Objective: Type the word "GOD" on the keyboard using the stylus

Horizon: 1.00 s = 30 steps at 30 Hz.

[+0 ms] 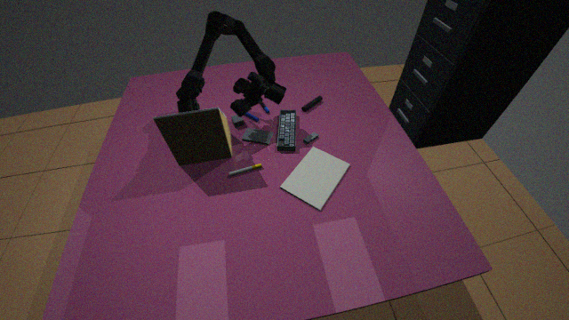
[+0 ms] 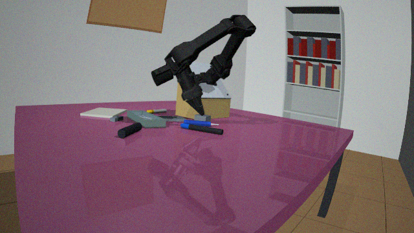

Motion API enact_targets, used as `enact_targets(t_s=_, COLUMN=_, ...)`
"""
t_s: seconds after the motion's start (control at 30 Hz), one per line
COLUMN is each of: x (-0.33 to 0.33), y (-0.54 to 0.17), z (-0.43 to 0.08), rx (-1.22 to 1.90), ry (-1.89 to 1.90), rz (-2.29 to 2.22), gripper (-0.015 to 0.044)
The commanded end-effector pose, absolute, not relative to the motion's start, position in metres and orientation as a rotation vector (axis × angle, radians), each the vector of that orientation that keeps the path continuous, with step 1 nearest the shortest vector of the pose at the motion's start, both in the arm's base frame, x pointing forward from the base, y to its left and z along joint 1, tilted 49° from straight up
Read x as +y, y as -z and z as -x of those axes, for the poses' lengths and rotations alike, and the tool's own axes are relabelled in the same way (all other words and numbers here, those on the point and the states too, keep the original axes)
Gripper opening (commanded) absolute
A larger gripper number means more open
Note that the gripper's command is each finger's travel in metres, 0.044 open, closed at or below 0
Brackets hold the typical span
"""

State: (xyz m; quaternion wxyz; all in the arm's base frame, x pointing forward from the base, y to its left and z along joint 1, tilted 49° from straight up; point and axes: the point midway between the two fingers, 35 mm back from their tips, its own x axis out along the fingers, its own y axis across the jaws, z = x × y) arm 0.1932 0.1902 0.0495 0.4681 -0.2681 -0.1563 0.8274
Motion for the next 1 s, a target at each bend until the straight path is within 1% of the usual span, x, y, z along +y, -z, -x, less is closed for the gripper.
enact_targets(t_s=0.0, x=0.193, y=-0.047, z=-0.192, rx=-0.38, ry=-2.027, rz=0.649, gripper=0.015)
enact_targets(t_s=0.97, x=0.21, y=-0.033, z=-0.19, rx=-0.381, ry=-2.027, rz=0.648, gripper=0.015)
